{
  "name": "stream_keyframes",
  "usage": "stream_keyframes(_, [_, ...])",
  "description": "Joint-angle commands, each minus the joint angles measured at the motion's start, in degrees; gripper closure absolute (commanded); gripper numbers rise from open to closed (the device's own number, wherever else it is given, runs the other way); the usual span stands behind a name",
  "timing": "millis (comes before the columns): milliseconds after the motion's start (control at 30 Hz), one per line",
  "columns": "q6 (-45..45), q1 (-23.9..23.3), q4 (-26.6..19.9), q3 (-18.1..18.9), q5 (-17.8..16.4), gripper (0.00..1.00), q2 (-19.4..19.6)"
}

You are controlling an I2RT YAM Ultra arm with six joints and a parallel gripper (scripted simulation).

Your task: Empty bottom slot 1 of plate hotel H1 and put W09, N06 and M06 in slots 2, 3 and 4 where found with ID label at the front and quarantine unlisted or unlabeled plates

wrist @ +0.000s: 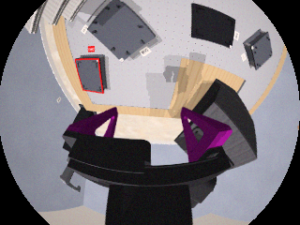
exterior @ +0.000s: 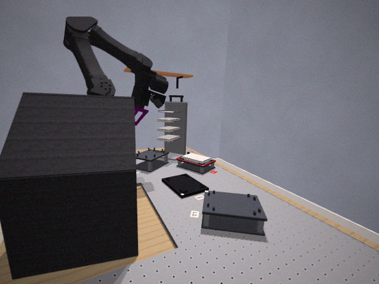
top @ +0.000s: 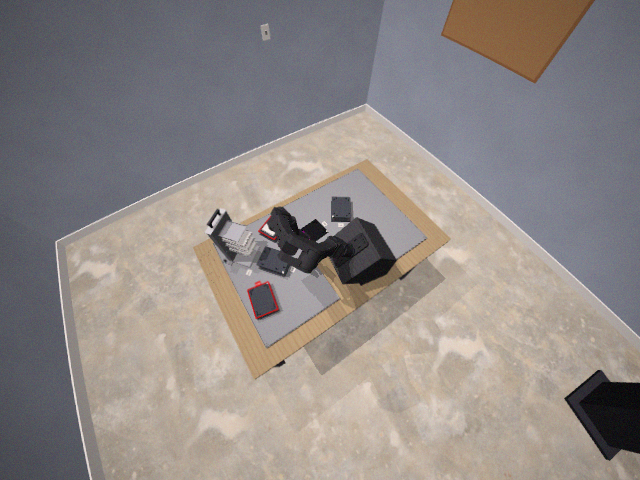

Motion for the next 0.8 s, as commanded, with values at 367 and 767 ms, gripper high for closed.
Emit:
stream_keyframes(367, [0.0,-0.4,0.1,0.5,-0.1,0.0,-0.5])
stream_keyframes(767, [-2.8,-4.0,2.7,2.3,0.9,1.0,4.1])
